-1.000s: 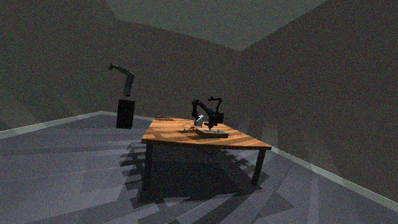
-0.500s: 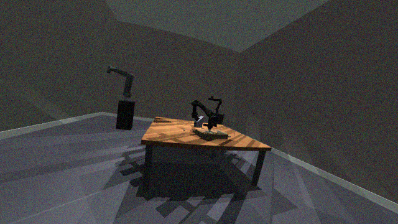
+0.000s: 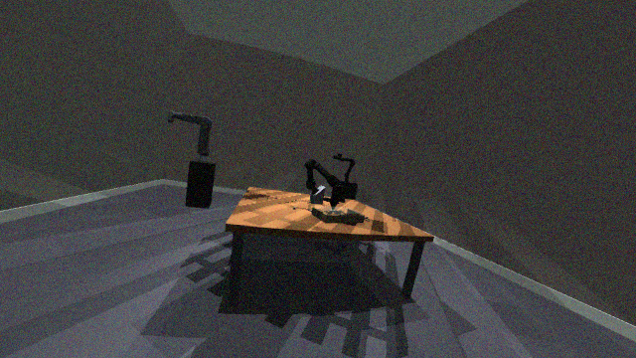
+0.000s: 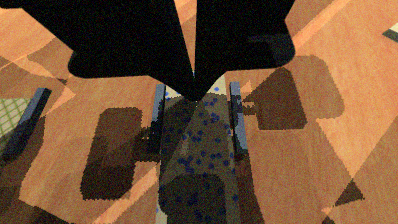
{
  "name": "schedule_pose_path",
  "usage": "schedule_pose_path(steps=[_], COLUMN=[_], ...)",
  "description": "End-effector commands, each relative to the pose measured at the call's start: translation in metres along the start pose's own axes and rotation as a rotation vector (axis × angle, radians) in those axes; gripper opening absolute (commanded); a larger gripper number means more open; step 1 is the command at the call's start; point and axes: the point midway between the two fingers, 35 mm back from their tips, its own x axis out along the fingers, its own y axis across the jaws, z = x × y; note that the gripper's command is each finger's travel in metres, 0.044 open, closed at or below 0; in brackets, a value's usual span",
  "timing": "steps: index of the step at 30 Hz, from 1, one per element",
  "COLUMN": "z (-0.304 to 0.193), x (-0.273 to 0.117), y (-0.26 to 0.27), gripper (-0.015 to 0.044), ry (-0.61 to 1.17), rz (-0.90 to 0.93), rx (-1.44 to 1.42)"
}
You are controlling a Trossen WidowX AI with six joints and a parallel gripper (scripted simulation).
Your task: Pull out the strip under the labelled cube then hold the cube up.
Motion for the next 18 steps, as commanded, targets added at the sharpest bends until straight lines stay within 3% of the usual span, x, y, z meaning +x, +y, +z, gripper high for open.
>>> schedule_pose_path(steps=[1, 18], z=[-0.013, -0.039], x=[0.005, 0.005], y=[0.001, 0.001], gripper=[0.0000, 0.0000], ry=[0.021, 0.022], rz=[0.001, 0.001], rx=[-0.005, -0.006])
